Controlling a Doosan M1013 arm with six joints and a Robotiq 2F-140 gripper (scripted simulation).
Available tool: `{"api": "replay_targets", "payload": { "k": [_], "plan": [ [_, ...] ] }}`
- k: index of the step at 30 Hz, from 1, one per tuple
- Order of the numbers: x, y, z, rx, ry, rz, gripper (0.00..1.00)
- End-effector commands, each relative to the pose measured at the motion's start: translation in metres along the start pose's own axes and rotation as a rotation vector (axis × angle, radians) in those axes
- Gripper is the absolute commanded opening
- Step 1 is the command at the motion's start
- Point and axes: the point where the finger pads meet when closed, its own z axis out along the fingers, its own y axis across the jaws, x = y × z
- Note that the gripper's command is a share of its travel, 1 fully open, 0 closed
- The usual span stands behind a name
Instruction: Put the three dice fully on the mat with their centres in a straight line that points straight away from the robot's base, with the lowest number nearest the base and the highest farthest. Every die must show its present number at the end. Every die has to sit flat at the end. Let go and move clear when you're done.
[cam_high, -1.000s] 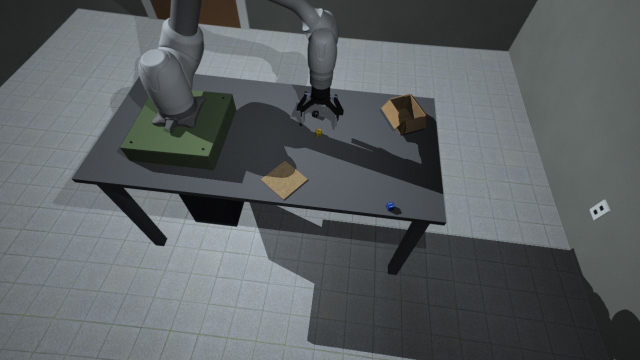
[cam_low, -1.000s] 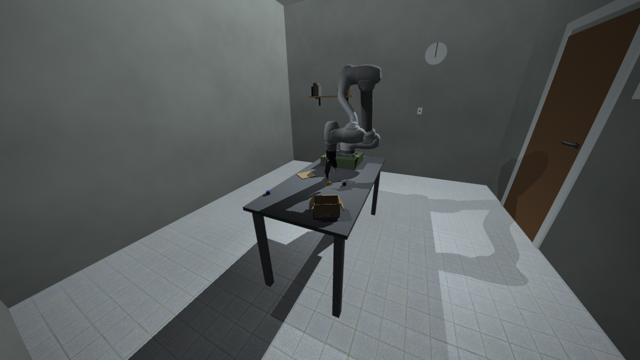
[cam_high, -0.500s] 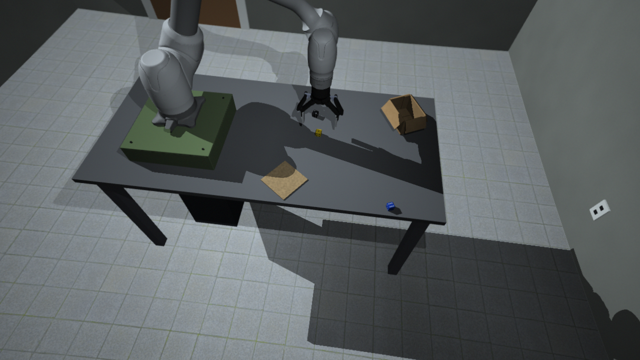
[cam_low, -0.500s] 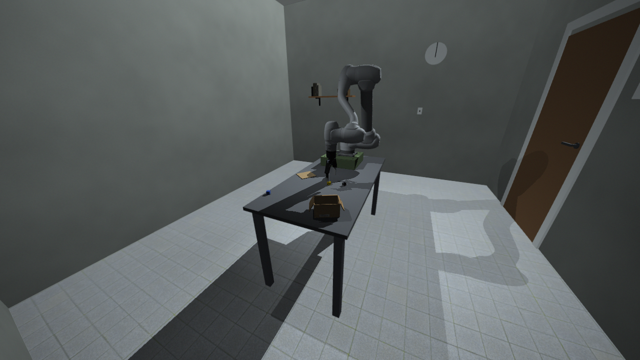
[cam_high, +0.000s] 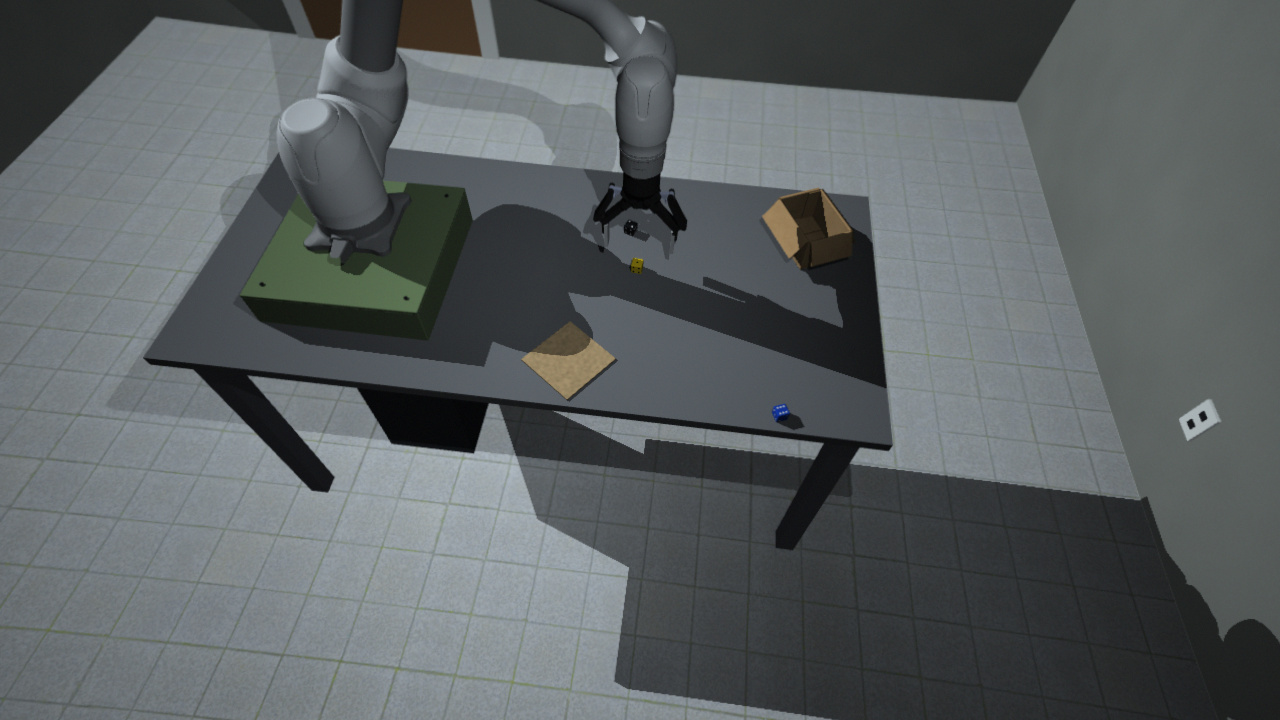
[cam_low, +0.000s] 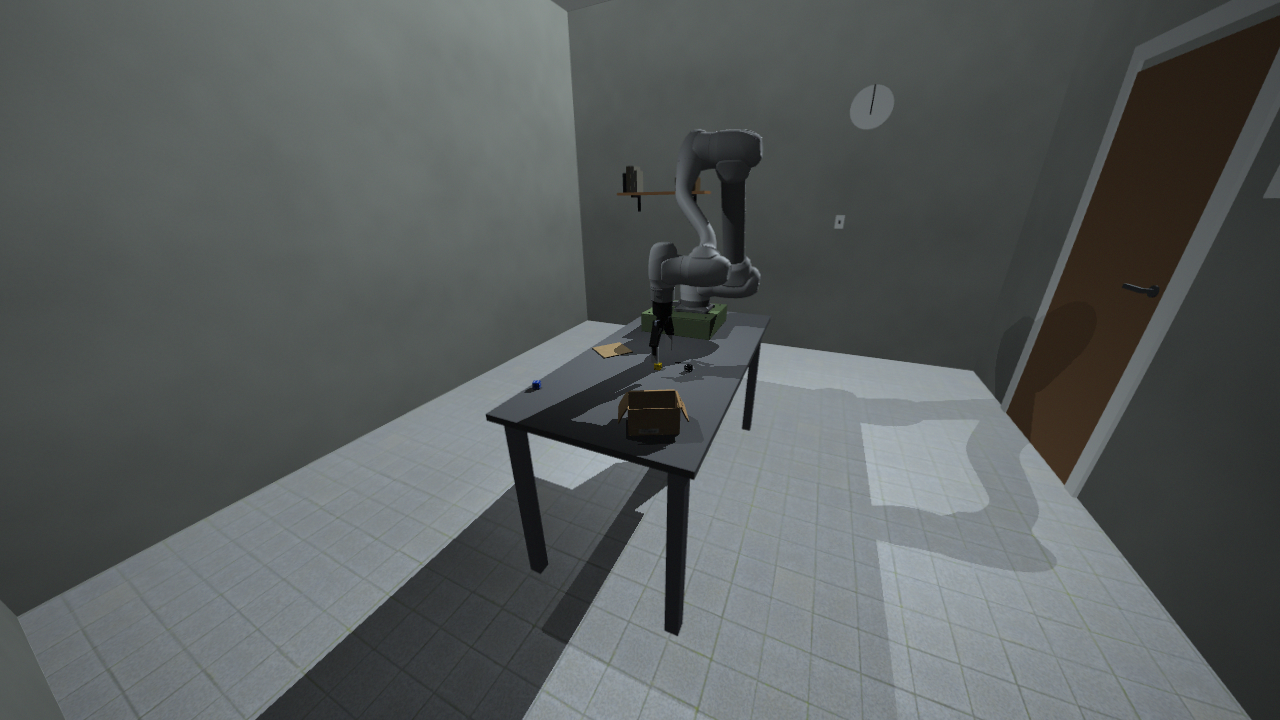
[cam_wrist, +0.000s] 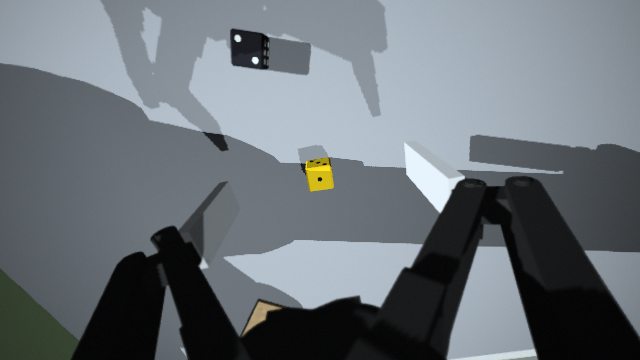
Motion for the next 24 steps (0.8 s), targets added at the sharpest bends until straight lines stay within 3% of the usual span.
{"api": "replay_targets", "payload": {
  "k": [1,8,19,24],
  "plan": [
    [0.0,0.0,-0.001,-0.001,0.0,0.0,1.0],
    [0.011,-0.002,-0.001,-0.001,0.0,0.0,1.0],
    [0.097,-0.024,-0.001,-0.001,0.0,0.0,1.0],
    [0.115,-0.029,-0.001,-0.001,0.0,0.0,1.0]
  ]
}}
